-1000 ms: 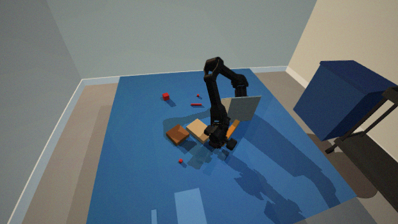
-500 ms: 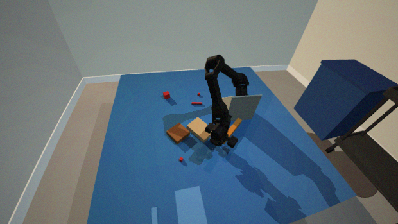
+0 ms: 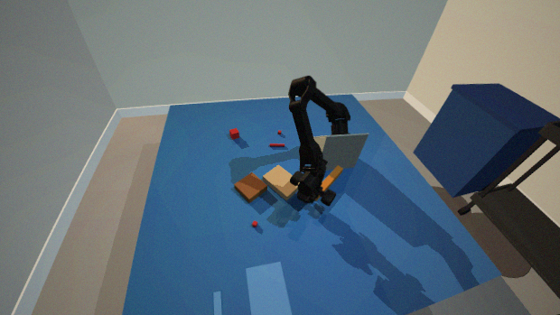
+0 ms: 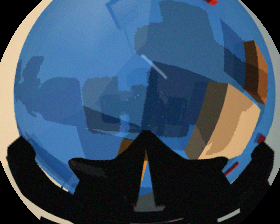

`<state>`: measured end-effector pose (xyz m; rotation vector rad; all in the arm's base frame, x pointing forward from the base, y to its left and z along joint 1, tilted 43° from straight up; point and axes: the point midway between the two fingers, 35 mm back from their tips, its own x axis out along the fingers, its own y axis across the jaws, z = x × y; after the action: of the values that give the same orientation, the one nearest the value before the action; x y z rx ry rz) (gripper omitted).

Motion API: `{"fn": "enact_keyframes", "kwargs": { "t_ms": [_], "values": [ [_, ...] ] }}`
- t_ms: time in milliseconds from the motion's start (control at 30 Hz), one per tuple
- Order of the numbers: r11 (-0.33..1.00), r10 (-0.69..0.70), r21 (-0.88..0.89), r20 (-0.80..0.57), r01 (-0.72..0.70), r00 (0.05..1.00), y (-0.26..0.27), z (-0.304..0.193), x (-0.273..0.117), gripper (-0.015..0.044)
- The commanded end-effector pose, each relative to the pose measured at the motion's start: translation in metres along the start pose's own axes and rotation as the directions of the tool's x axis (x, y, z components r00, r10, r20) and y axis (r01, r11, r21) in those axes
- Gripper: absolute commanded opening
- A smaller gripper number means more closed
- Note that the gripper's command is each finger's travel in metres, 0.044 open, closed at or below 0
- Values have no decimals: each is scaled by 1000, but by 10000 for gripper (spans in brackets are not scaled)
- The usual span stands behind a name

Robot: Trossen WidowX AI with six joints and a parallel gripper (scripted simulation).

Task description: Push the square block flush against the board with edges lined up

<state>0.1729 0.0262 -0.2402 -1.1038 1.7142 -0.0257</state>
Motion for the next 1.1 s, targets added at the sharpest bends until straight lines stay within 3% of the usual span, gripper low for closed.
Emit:
{"fn": "enact_keyframes", "kwargs": {
  "t_ms": [0,1067],
  "values": [
    [1000,3,2,-3,-3,1000,0,-5,-1,0],
    [1000,3,4,-1,-3,1000,-1,32,-1,0]
  ]
}}
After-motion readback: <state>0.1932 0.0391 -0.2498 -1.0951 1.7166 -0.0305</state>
